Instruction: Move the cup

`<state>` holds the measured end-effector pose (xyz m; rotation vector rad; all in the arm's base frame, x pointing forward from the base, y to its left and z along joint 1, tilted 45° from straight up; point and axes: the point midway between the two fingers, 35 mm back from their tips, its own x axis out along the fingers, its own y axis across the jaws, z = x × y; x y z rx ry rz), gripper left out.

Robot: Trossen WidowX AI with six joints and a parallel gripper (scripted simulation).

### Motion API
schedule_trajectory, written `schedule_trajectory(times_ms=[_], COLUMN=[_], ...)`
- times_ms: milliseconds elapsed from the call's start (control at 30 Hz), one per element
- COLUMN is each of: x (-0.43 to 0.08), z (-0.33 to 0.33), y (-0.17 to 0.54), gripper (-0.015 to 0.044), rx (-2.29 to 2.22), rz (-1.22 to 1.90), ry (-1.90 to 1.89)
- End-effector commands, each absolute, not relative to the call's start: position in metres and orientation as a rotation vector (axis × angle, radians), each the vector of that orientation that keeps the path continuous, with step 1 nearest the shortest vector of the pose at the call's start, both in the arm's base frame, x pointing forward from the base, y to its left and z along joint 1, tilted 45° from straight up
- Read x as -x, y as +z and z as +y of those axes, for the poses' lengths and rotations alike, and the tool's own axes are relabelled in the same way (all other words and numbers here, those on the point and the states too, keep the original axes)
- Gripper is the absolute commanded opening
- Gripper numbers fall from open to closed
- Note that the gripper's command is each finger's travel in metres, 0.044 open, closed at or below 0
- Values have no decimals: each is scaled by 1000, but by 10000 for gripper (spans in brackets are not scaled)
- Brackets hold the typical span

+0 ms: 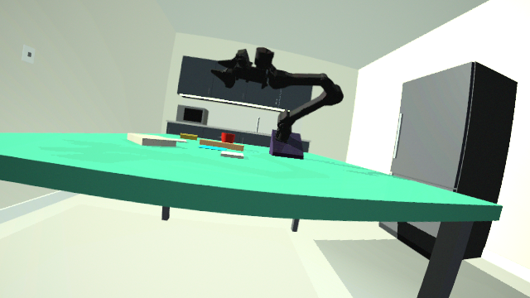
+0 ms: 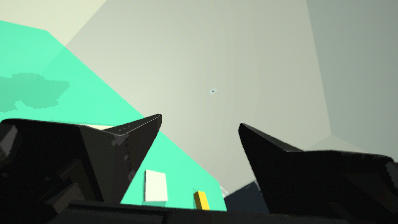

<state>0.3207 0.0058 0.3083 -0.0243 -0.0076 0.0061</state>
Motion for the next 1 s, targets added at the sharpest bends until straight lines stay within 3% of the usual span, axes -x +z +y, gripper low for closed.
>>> schedule_trajectory(times_ms=[0,300,633,967], x=[-322,-357,-305,-257], z=[5,-25,-51,-49], y=[305,157,23,-20], gripper=[374,148,148,148], rx=[21,-263,-958,-1604], rz=[6,662,1387,1830], ry=[7,-26,-291,-627])
